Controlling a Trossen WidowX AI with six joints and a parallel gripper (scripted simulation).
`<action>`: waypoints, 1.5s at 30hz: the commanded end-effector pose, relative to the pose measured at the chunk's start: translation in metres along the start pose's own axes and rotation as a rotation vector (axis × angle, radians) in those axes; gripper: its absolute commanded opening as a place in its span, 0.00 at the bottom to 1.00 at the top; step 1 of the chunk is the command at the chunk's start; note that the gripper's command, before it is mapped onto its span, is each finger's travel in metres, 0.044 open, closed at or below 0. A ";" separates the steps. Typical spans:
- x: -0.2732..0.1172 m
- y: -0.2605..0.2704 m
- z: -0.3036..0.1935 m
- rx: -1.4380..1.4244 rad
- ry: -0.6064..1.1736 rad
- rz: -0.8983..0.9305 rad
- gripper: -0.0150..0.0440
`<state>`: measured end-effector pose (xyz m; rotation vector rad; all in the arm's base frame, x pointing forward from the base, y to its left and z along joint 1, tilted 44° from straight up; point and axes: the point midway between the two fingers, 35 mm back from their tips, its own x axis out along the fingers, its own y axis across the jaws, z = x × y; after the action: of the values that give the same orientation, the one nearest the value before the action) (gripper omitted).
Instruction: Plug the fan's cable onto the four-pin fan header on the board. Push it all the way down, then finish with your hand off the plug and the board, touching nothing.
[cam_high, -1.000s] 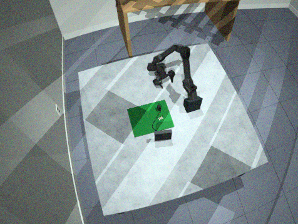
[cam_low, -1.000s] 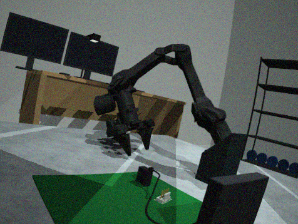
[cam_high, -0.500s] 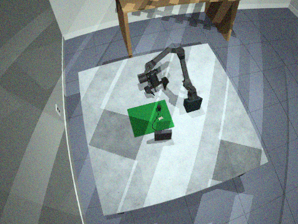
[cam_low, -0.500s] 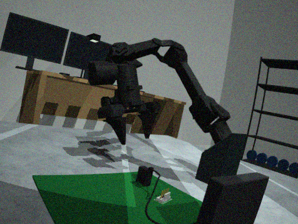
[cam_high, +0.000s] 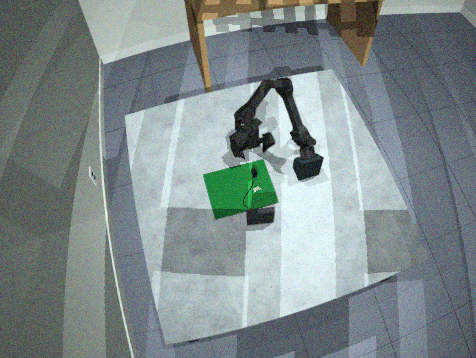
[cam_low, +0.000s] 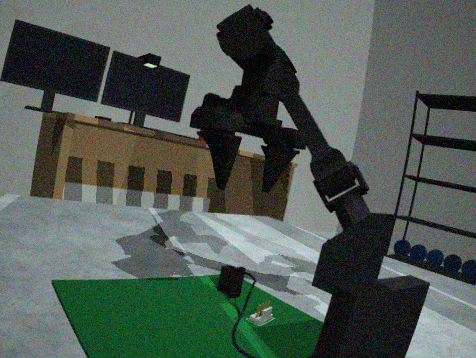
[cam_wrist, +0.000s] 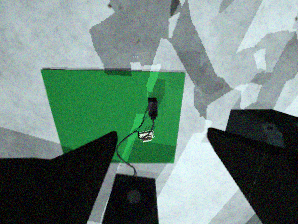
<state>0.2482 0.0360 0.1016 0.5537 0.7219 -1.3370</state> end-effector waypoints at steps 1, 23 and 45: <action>-0.008 0.001 -0.006 0.022 -0.032 0.031 1.00; 0.093 0.004 -0.002 0.023 -0.035 0.032 1.00; 0.126 0.006 -0.002 0.022 -0.034 0.032 1.00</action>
<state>0.2633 -0.0403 0.0108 0.5637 0.6712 -1.3210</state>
